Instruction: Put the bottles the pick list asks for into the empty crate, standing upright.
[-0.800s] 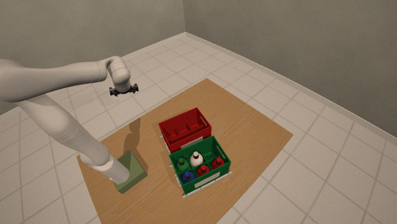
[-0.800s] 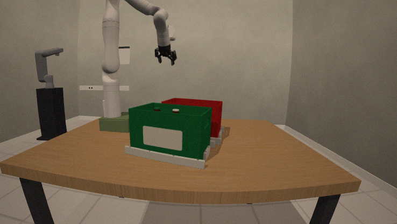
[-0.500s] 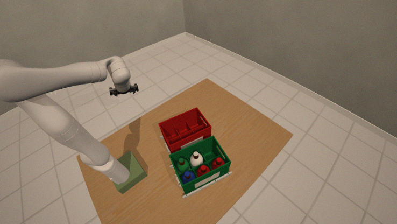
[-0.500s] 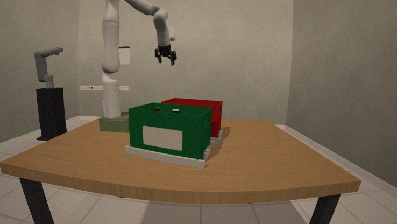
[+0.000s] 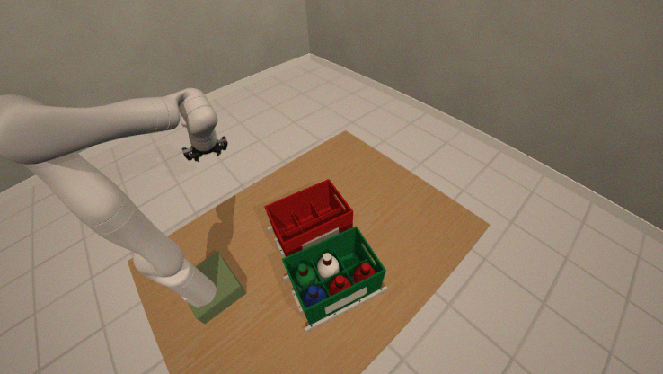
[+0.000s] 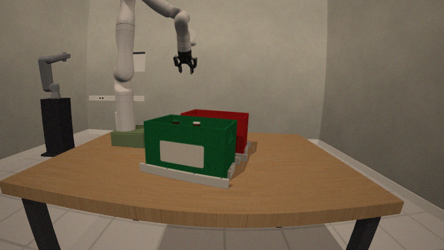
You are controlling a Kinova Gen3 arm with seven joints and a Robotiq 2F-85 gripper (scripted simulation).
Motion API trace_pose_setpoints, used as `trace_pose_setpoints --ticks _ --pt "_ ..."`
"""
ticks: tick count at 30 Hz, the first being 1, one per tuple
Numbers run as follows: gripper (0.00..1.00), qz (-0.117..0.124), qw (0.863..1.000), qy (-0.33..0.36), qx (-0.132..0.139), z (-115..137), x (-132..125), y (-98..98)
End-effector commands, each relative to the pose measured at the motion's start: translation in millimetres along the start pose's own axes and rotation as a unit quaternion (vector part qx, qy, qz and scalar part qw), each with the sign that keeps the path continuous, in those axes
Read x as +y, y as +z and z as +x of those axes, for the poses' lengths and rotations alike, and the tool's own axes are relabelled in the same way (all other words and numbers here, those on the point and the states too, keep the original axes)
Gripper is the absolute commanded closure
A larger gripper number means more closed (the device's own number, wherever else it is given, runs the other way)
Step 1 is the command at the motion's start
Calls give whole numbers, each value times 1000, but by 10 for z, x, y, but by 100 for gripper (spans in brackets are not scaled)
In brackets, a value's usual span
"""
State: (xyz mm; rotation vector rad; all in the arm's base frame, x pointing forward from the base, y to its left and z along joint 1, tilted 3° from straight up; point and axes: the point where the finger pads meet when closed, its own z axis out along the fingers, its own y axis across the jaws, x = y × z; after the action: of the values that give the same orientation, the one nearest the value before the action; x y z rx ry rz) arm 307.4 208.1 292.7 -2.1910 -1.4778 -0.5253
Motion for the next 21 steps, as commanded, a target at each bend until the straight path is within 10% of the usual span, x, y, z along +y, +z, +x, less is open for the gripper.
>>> trace_pose_setpoints --ticks 1,11,21 --pt "33 7 998 -53 -16 12 -6 8" --pt "33 29 982 -178 -52 75 -31 97" --pt "33 61 938 -330 -92 140 -35 177"
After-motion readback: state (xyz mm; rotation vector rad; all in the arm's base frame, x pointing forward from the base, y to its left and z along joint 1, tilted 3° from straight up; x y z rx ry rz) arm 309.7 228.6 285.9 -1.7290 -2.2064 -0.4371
